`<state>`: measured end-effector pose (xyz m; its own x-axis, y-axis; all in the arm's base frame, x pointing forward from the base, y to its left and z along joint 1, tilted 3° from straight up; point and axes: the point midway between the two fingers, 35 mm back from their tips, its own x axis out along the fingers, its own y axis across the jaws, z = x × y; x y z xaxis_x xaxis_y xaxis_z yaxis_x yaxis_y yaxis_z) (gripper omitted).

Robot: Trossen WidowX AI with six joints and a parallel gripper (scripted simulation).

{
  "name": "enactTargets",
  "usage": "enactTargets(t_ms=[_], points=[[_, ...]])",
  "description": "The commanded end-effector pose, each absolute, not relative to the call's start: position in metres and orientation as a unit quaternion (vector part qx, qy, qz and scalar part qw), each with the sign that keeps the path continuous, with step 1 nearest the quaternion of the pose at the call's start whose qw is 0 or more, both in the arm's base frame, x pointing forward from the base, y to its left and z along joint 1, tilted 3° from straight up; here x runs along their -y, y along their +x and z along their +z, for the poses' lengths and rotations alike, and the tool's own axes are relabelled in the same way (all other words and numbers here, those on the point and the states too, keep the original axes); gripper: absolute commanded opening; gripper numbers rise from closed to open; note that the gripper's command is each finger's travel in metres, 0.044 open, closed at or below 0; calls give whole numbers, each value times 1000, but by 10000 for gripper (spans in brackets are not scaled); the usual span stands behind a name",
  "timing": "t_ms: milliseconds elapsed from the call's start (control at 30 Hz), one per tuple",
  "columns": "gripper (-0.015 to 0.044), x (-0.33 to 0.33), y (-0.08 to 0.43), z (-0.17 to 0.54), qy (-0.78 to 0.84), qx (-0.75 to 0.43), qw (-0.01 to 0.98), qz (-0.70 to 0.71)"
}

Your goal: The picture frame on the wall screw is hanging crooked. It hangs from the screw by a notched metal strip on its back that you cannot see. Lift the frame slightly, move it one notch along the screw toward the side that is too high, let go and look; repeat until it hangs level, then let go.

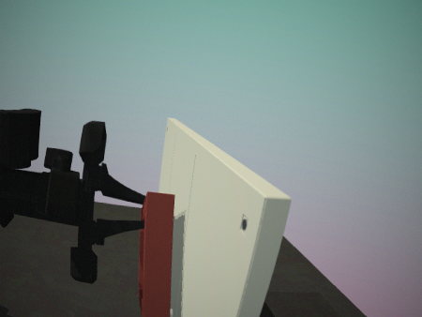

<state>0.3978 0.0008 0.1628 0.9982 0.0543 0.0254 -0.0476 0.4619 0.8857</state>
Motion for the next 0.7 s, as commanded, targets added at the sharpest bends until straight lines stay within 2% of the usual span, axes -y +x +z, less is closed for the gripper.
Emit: enactTargets(t_ms=[0,667], points=[[0,-1,398,163,526,-3,850,30],[0,-1,398,164,573,-5,819,30]])
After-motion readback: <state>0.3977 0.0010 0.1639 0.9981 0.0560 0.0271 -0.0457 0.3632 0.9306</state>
